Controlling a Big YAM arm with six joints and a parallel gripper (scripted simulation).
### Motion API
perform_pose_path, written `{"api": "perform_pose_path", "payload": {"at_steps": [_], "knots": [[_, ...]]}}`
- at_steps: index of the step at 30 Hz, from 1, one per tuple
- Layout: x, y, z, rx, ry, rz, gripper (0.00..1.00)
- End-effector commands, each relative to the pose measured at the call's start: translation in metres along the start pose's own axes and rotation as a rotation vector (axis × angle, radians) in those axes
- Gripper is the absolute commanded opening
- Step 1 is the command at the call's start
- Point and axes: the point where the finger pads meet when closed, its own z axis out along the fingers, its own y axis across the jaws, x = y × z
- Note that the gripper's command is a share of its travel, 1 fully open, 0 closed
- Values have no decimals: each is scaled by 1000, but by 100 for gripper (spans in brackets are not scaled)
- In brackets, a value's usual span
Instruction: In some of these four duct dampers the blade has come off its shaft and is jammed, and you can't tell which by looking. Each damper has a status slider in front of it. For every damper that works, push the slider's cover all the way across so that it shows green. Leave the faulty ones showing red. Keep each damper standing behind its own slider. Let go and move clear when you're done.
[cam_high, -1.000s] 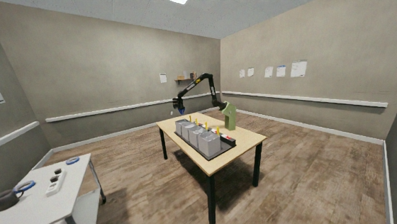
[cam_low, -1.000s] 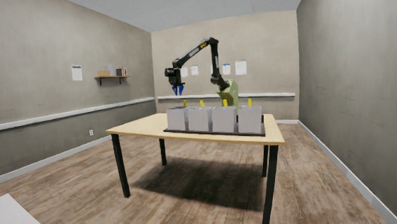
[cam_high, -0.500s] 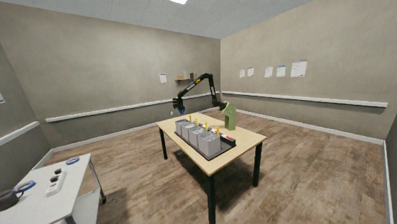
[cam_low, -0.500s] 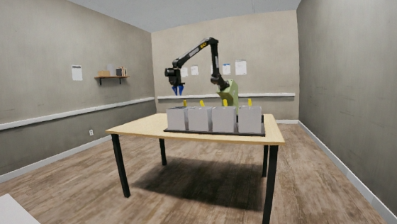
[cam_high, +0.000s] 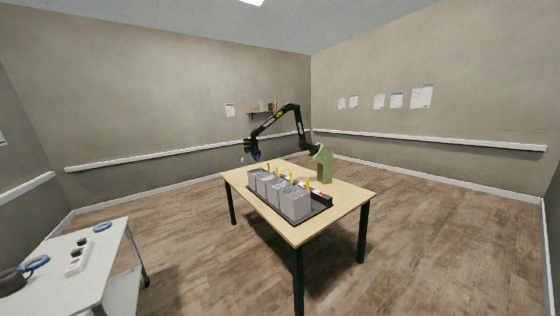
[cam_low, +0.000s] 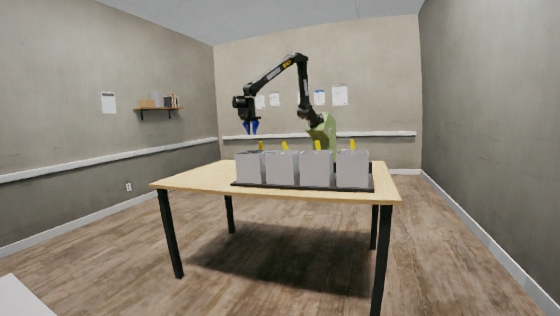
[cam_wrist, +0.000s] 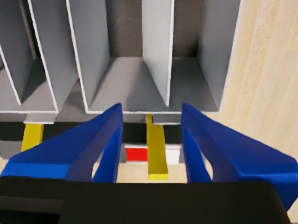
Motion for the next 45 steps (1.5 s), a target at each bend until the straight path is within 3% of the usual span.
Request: {"api": "perform_pose_path", "payload": {"at_steps": [1,5,12,18,24,26,29,32,36,45], "knots": [[-21,-13,-24,43,-54,4,36],[-21,-12,-23,42,-54,4,36],[-10,18,-8,9,-27,6,36],[-14,82,2,-6,-5,17,36],[-11,152,-2,-6,-14,19,36],[-11,152,-2,-6,-14,19,36],[-8,174,-6,-3,-24,18,36],[-7,182,-9,-2,-28,17,36],[-14,173,-10,17,-31,37,36],[-14,175,-10,11,-33,34,36]]}}
